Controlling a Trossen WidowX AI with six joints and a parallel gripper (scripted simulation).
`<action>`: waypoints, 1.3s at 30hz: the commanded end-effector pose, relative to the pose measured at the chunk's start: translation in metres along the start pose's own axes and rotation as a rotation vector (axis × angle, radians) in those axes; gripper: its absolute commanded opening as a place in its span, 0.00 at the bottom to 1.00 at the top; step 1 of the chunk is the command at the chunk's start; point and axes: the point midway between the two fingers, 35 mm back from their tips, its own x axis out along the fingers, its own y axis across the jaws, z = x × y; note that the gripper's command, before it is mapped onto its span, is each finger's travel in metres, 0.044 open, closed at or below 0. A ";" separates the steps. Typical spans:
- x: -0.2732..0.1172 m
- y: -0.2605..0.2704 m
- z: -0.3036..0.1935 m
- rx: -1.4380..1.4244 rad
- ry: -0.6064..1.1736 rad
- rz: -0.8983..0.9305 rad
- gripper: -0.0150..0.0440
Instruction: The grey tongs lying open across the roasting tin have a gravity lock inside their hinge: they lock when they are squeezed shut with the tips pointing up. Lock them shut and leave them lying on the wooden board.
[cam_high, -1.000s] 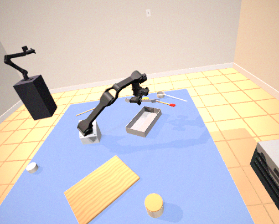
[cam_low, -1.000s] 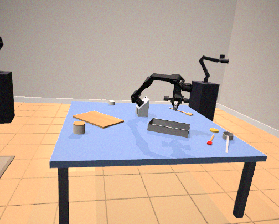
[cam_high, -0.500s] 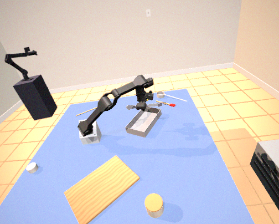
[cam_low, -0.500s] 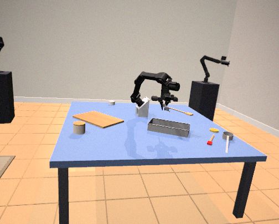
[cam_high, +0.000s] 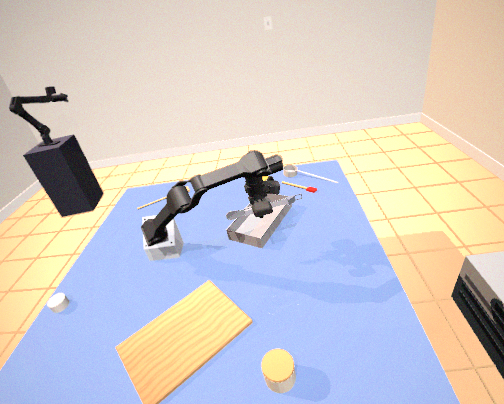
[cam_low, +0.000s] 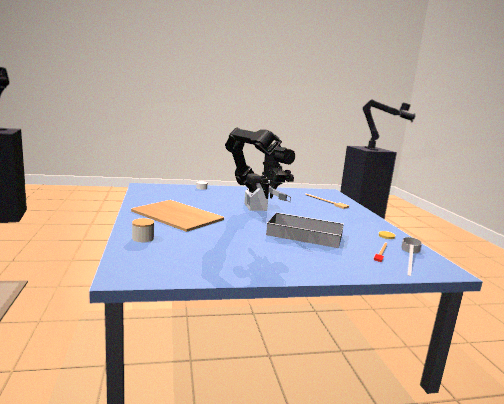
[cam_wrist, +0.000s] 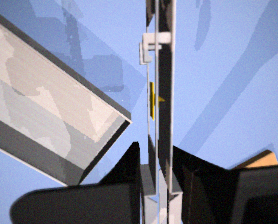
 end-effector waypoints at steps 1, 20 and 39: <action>0.000 -0.023 -0.008 -0.071 0.000 -0.006 0.00; 0.002 -0.108 -0.054 -0.345 0.022 -0.023 0.00; 0.010 -0.192 -0.123 -0.599 0.003 0.033 0.00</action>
